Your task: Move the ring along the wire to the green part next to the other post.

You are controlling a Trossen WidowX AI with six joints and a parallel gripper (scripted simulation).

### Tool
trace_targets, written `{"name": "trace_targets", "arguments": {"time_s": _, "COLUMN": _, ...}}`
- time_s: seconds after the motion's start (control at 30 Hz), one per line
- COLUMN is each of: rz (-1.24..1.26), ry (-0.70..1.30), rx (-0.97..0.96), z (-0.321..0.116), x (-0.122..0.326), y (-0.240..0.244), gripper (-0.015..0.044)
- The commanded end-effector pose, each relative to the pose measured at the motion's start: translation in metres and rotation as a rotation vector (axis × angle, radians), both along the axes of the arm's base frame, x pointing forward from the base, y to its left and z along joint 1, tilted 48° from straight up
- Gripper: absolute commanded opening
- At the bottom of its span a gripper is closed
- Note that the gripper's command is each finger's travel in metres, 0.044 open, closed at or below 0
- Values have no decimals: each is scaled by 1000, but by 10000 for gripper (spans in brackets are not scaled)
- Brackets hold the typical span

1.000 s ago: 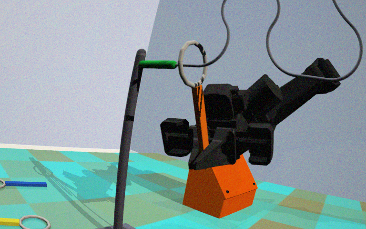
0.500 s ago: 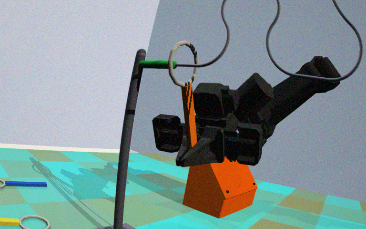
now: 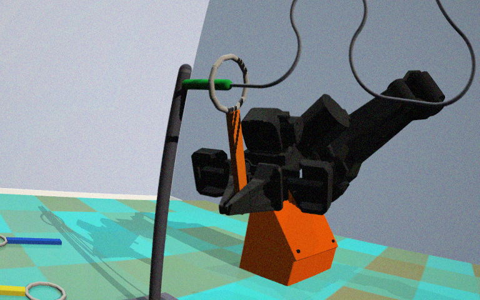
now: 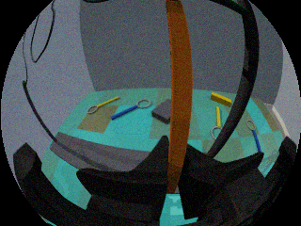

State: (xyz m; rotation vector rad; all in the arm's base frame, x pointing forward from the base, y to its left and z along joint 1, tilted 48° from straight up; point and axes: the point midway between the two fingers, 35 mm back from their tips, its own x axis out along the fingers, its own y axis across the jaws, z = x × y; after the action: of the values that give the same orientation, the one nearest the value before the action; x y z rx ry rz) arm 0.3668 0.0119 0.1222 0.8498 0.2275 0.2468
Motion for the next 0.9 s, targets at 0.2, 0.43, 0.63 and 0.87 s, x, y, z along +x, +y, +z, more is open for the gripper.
{"name": "trace_targets", "arguments": {"time_s": 0.2, "rz": 1, "ry": 5, "rx": -4, "z": -10, "x": -1, "y": -7, "gripper": -150}}
{"name": "trace_targets", "arguments": {"time_s": 0.43, "rz": 1, "ry": 5, "rx": -4, "z": -14, "x": -1, "y": -9, "gripper": -150}}
{"name": "trace_targets", "arguments": {"time_s": 0.63, "rz": 1, "ry": 5, "rx": -4, "z": -19, "x": 0, "y": -4, "gripper": -150}}
{"name": "trace_targets", "arguments": {"time_s": 0.87, "rz": 1, "ry": 5, "rx": -3, "z": -27, "x": 1, "y": 4, "gripper": -150}}
